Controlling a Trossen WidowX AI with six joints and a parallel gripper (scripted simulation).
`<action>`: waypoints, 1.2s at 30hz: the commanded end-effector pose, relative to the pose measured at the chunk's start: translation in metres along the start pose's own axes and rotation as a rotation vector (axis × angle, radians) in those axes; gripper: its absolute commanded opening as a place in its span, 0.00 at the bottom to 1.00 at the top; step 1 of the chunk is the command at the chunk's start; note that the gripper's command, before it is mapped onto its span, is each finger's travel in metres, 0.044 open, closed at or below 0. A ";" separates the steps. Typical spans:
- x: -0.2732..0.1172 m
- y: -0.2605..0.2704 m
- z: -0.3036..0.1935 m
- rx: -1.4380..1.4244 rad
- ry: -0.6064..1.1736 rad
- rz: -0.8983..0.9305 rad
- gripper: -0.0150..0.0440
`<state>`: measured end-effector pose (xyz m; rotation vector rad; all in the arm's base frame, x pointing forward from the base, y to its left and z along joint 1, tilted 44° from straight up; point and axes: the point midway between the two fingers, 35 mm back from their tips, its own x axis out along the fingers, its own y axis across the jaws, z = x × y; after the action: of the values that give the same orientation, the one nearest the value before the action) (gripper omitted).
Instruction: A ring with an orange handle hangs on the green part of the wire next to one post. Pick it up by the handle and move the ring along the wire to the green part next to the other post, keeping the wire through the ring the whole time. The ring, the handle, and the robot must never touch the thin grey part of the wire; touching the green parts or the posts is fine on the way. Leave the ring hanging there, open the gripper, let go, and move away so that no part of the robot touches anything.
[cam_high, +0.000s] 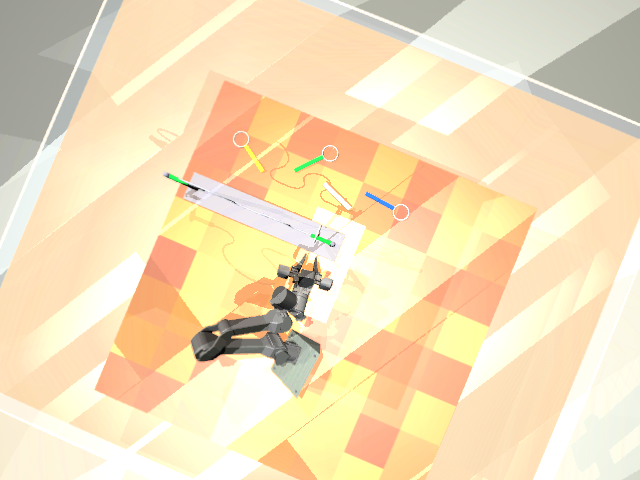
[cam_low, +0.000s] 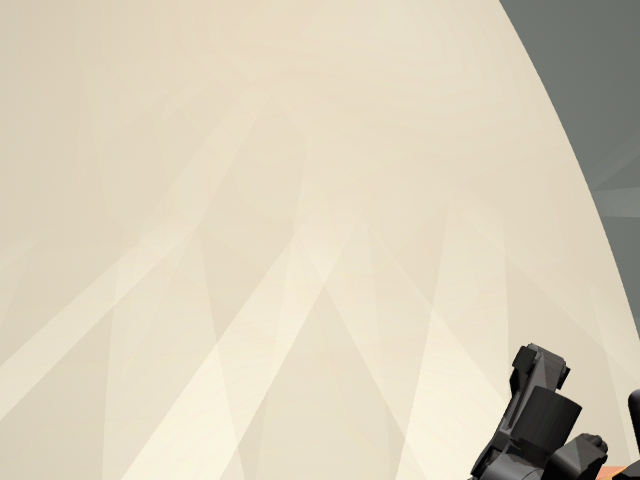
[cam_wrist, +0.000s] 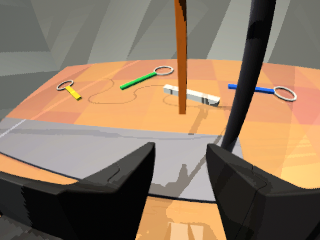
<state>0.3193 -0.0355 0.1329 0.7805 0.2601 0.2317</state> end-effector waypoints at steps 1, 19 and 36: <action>-0.001 0.001 -0.001 -0.005 0.002 0.002 0.53; -0.046 0.000 0.001 -0.001 0.001 -0.001 0.84; -0.051 0.000 0.000 -0.001 0.000 0.000 1.00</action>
<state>0.2720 -0.0509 0.1405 0.7835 0.2589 0.2280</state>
